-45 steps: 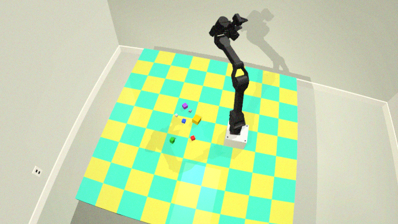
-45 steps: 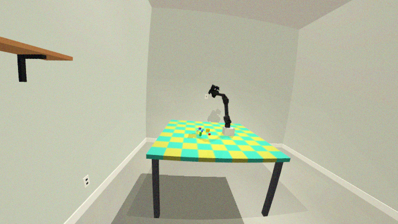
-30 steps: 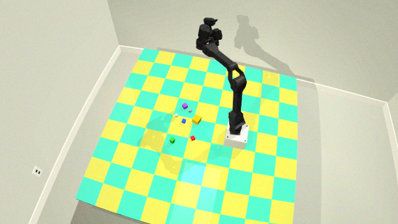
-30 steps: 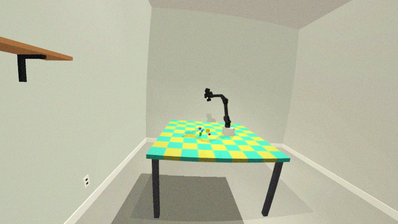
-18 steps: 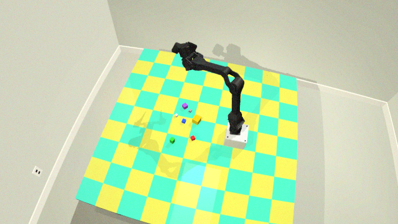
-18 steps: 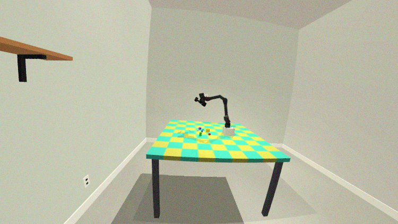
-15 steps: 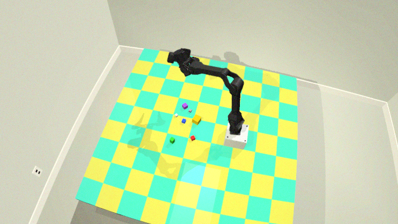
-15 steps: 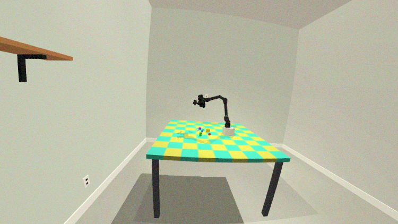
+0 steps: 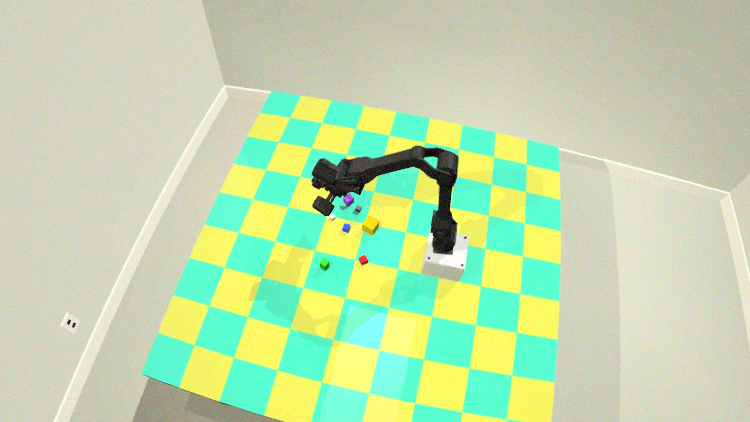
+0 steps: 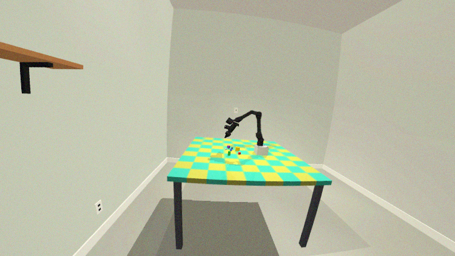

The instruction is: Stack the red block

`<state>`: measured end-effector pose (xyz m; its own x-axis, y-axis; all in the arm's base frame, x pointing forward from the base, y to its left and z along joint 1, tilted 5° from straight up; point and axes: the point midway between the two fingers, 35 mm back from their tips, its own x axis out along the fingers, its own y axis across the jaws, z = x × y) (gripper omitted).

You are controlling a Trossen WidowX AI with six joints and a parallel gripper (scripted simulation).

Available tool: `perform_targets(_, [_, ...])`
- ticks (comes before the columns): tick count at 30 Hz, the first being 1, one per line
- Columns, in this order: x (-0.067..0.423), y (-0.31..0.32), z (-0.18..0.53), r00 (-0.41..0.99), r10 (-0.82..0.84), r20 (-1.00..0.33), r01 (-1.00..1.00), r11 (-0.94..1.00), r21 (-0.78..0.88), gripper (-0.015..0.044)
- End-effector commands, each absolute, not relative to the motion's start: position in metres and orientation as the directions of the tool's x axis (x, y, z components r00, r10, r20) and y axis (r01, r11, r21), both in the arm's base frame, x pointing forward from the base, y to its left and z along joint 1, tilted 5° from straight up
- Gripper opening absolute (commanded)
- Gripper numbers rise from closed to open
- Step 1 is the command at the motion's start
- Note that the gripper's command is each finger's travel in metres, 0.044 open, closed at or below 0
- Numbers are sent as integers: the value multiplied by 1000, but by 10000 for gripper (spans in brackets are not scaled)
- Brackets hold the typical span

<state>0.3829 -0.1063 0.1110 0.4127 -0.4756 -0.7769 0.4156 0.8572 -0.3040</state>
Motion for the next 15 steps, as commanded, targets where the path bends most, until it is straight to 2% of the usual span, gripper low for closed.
perform_targets(1, [351, -53, 73, 338, -333, -880, 104, 943, -317, 440])
perform_targets(9, [270, 30, 20, 66, -104, -992, -450, 885, -123, 440])
perform_targets(11, [255, 40, 15, 14, -79, -997, -517, 853, -75, 440])
perform_targets(15, [253, 41, 14, 7, -76, -997, -525, 848, -68, 440])
